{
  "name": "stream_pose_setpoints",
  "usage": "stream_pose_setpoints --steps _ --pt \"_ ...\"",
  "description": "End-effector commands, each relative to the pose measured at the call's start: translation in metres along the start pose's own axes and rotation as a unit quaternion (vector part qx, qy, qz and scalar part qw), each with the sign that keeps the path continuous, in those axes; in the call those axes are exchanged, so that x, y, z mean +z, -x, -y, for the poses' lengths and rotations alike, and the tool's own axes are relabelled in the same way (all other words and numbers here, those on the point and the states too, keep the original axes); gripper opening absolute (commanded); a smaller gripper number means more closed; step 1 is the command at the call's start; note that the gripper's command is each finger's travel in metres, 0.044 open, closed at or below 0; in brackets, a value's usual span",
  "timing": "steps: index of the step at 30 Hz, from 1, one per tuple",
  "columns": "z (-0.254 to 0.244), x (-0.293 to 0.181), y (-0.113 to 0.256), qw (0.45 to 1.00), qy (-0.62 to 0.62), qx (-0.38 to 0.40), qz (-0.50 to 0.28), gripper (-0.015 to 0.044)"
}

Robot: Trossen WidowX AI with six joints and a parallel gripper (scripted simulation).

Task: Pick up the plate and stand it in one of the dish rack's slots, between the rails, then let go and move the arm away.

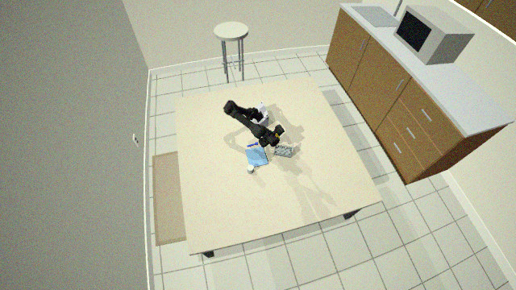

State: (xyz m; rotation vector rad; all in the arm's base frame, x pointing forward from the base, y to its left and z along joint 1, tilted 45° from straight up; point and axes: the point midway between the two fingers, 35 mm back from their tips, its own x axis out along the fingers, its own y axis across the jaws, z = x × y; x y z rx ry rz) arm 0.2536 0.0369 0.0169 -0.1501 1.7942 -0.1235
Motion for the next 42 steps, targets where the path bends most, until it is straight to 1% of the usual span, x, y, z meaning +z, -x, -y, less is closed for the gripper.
stream_pose_setpoints --steps 1,11,23,33,42 --pt "0.001 0.002 -0.005 0.998 0.039 0.039 0.014 0.0" --pt "0.007 0.007 -0.017 0.982 0.13 0.118 0.066 0.0" --pt "0.016 0.013 -0.024 0.94 0.239 0.178 0.165 0.0" --pt "0.026 0.017 -0.026 0.887 0.325 0.191 0.267 0.0" --pt "0.037 0.018 -0.024 0.826 0.396 0.17 0.363 0.0"
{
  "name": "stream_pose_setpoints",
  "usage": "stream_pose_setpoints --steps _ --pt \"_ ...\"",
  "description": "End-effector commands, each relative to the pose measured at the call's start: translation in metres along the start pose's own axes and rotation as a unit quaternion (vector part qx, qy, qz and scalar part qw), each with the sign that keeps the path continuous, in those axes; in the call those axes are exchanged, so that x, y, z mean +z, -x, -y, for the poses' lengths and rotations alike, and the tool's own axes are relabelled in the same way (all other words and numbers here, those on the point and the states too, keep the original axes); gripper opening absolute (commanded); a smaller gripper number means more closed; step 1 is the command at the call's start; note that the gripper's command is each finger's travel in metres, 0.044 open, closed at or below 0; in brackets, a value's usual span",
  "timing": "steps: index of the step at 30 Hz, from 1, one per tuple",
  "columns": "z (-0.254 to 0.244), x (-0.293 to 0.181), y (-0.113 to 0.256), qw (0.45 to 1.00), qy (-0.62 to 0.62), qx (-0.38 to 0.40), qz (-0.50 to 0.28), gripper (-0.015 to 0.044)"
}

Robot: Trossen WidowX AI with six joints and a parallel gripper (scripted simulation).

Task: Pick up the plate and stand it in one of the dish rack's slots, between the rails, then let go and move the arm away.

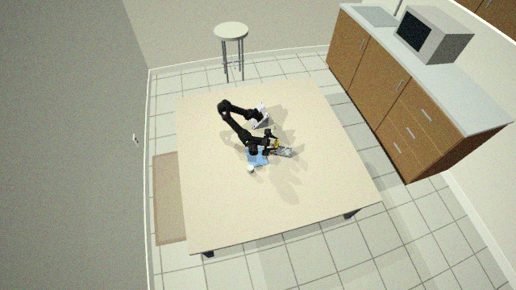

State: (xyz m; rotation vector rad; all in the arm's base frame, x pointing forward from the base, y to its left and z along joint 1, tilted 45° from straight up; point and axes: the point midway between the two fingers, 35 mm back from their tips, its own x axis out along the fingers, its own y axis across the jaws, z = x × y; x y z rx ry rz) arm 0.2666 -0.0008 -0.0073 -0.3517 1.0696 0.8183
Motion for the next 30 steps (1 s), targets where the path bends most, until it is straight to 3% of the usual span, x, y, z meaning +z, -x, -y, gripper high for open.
stream_pose_setpoints --steps 1,16,30 --pt "0.003 0.0 0.004 0.998 0.053 -0.013 0.038 0.0" --pt "0.011 -0.007 0.023 0.954 0.243 -0.102 0.142 0.0" --pt "0.012 -0.007 0.021 0.951 0.251 -0.106 0.145 0.0"
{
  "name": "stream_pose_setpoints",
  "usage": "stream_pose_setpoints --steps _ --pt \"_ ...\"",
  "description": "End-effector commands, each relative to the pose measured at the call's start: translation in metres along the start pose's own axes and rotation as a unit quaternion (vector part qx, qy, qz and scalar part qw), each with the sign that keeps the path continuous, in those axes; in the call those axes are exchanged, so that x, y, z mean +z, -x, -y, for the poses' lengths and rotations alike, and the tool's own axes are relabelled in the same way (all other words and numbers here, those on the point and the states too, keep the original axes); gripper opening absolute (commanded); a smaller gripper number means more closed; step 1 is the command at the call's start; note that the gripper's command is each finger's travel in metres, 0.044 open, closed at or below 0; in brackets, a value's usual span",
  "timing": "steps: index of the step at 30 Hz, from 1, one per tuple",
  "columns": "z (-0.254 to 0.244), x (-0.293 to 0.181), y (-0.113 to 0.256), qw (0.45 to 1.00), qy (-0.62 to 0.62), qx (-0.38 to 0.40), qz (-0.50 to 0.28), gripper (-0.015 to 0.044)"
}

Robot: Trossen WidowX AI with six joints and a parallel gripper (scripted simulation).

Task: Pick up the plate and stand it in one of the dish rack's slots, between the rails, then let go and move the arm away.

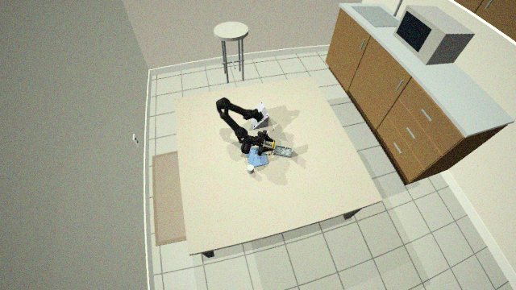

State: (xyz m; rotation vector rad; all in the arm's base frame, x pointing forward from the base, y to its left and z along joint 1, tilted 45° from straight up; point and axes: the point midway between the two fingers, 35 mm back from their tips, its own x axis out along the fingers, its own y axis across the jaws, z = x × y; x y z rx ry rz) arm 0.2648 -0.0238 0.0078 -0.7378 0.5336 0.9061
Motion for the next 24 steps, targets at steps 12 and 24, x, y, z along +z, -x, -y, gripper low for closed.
stream_pose_setpoints --steps 12,24 --pt "-0.002 0.003 -0.025 1.0 0.0 0.0 0.0 0.0" --pt "-0.003 0.005 -0.04 1.0 0.001 0.0 0.0 0.0"
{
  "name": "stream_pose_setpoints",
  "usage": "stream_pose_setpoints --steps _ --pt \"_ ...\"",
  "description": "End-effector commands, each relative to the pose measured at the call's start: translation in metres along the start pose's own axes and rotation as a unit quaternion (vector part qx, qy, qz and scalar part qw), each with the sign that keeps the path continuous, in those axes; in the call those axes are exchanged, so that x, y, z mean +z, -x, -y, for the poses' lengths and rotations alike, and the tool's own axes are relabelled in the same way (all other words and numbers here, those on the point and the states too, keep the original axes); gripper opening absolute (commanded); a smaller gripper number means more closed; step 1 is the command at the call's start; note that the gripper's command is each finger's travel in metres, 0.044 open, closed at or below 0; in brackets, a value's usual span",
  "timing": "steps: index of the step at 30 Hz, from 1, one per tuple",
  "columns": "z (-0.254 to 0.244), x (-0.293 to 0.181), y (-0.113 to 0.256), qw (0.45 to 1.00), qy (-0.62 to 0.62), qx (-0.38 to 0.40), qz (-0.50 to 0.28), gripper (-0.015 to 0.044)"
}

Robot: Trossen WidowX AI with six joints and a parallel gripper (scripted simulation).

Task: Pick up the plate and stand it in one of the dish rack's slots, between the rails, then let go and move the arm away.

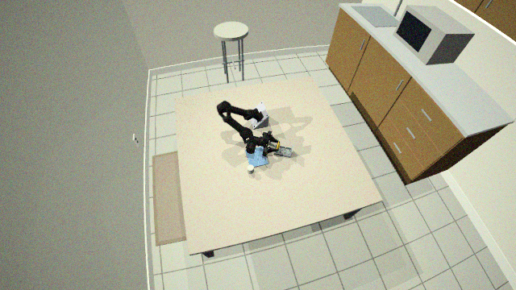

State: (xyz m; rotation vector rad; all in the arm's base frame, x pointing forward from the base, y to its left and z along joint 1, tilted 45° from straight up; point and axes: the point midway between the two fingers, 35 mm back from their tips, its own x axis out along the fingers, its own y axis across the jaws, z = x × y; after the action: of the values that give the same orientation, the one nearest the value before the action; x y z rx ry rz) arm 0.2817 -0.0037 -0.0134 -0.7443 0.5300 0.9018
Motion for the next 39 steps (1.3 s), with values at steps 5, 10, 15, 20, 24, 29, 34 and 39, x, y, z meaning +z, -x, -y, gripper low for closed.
stream_pose_setpoints --steps 5,10,15,20,24,29,34,39 --pt "-0.002 0.001 -0.007 1.0 -0.001 0.002 0.001 0.0" --pt "-0.003 0.002 -0.013 1.0 -0.001 0.002 0.0 0.0" --pt "-0.004 -0.02 -0.015 1.0 0.0 0.001 -0.001 0.0" --pt "-0.005 -0.017 -0.015 1.0 -0.006 0.003 -0.005 0.0" --pt "-0.005 -0.017 -0.015 1.0 -0.006 0.003 -0.005 0.0" --pt "-0.005 -0.017 -0.015 1.0 -0.006 0.003 -0.005 0.0" --pt "-0.004 -0.017 -0.014 1.0 -0.003 0.002 -0.005 0.0131" --pt "-0.004 -0.017 -0.014 1.0 -0.003 0.002 -0.005 0.0263"
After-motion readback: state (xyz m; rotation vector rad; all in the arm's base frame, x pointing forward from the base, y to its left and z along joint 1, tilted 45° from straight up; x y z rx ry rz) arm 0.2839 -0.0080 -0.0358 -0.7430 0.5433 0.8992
